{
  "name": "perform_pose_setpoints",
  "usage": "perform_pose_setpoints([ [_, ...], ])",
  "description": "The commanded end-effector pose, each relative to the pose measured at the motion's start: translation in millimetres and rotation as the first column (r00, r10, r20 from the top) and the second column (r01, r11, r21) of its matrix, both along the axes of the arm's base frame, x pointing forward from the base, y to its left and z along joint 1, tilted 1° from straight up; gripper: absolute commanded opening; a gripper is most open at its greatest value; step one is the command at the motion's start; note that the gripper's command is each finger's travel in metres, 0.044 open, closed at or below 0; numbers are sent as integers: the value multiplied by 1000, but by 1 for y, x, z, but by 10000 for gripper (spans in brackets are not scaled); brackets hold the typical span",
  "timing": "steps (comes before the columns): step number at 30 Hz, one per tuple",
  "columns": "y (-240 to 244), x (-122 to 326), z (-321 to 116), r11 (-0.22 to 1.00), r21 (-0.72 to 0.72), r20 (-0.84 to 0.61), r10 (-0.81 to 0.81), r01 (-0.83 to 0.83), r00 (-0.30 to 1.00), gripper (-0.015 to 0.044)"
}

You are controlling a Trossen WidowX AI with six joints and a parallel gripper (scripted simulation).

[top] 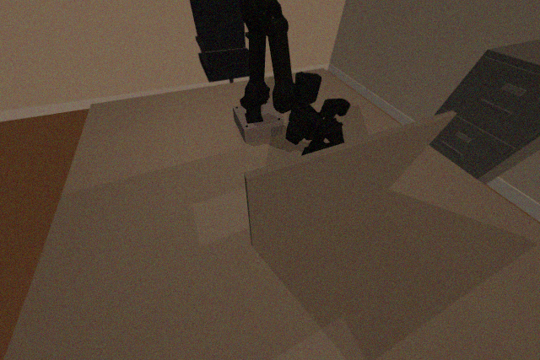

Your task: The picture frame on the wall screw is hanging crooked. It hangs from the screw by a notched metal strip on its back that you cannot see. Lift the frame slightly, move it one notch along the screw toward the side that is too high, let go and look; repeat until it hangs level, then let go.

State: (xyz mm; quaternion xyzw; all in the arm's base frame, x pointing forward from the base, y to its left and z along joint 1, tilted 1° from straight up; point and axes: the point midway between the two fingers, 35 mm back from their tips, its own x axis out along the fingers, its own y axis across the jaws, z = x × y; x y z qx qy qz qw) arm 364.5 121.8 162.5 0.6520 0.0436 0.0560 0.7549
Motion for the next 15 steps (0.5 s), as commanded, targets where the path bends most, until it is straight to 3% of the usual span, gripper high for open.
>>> perform_pose_setpoints([
  [1,0,0,2,1000,1,9,3,-3,1000,0],
  [15,-4,1,3,1000,0,9,3,-3,1000,0],
])
